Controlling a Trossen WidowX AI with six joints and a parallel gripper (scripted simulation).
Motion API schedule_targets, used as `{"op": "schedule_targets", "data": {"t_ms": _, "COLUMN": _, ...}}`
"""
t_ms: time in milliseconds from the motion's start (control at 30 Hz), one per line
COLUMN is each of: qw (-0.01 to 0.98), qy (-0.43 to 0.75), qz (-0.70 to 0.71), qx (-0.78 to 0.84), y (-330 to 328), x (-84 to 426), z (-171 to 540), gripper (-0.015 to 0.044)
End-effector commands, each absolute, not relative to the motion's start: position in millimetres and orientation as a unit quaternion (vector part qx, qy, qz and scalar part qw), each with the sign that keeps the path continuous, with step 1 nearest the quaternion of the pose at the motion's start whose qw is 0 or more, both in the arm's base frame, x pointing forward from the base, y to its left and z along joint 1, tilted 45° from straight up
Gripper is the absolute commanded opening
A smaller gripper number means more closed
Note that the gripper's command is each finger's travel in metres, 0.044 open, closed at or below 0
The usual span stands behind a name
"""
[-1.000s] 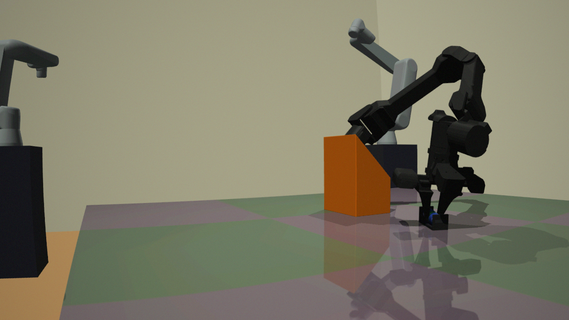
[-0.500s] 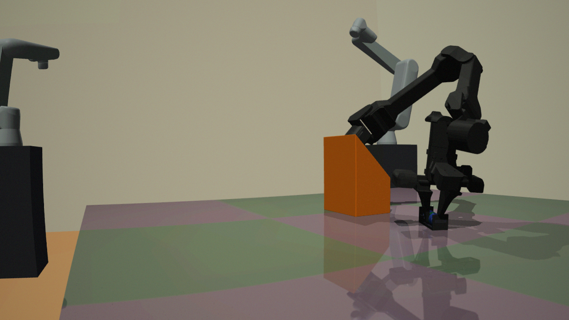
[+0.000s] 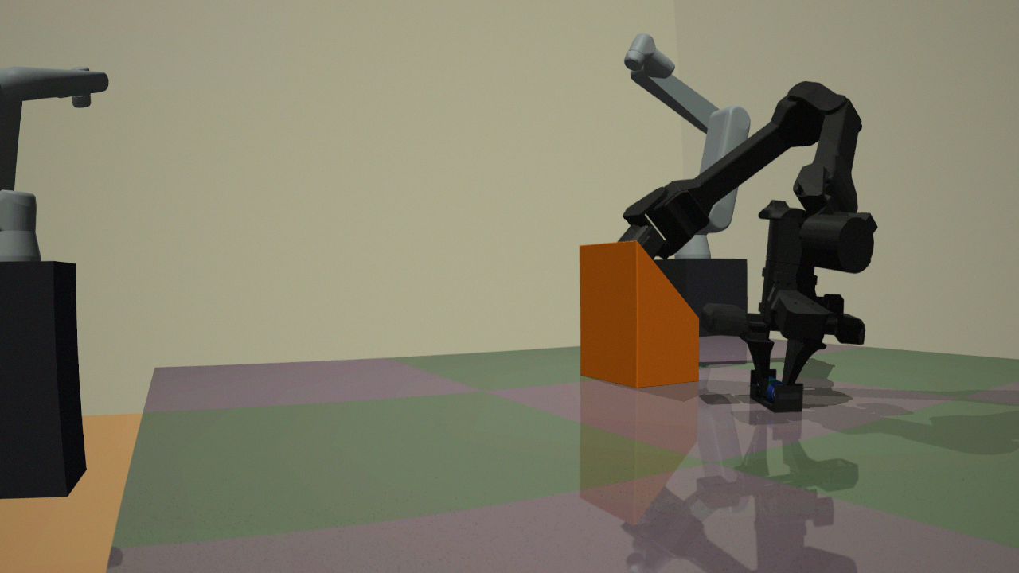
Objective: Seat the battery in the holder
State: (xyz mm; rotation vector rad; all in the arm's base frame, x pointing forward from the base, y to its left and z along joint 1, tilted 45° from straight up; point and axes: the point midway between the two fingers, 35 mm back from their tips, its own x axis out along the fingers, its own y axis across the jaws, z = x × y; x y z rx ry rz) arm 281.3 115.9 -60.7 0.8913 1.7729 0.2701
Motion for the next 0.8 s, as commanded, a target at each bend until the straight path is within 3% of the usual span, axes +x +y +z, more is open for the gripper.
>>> {"op": "schedule_targets", "data": {"t_ms": 0, "qw": 0.540, "qy": 0.746, "qz": 0.113, "qx": 0.374, "y": 117.6, "x": 277.5, "z": -59.1, "gripper": 0.0077}}
{"op": "schedule_targets", "data": {"t_ms": 667, "qw": 0.542, "qy": 0.743, "qz": 0.113, "qx": 0.376, "y": 119.0, "x": 273.8, "z": -57.8, "gripper": 0.0077}}
{"op": "schedule_targets", "data": {"t_ms": 767, "qw": 0.542, "qy": 0.743, "qz": 0.113, "qx": 0.376, "y": 119.0, "x": 273.8, "z": -57.8, "gripper": 0.0156}}
